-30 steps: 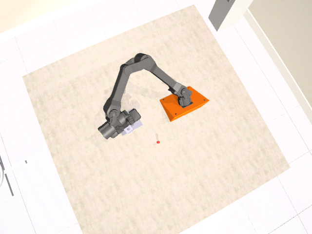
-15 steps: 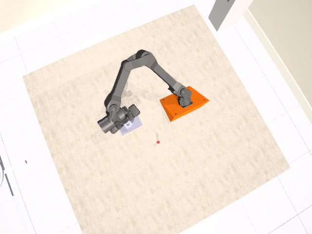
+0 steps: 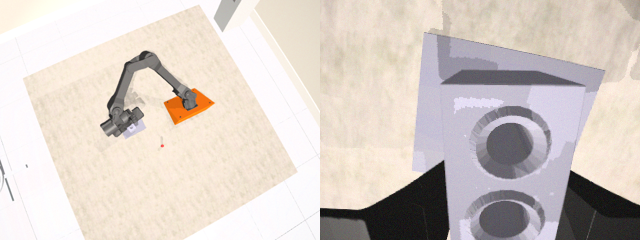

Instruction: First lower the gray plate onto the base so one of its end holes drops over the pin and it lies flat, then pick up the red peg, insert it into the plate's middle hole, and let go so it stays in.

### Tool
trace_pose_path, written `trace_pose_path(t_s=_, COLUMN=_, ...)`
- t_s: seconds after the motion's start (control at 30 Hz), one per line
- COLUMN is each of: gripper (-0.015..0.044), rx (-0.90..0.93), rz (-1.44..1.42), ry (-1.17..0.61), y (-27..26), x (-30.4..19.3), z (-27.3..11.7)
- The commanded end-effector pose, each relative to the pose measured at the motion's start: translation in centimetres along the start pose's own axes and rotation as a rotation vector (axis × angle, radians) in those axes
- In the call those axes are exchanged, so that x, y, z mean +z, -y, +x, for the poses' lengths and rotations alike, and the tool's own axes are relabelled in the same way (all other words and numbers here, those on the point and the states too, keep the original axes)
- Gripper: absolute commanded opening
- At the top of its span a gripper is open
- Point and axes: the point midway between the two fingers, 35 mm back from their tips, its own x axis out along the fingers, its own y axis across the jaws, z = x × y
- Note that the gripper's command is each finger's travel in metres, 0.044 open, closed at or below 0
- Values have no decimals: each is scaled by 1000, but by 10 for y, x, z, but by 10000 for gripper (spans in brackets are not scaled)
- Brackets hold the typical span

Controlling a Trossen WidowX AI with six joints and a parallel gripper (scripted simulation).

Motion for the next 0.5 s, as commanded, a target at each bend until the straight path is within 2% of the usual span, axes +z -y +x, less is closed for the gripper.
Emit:
trace_pose_path(t_s=0.0, gripper=0, rx=0, rz=-5, ry=4, y=0, x=0, z=0)
trace_pose_path(t_s=0.47, gripper=0, rx=0, rz=-5, ry=4, y=0, x=1, z=10)
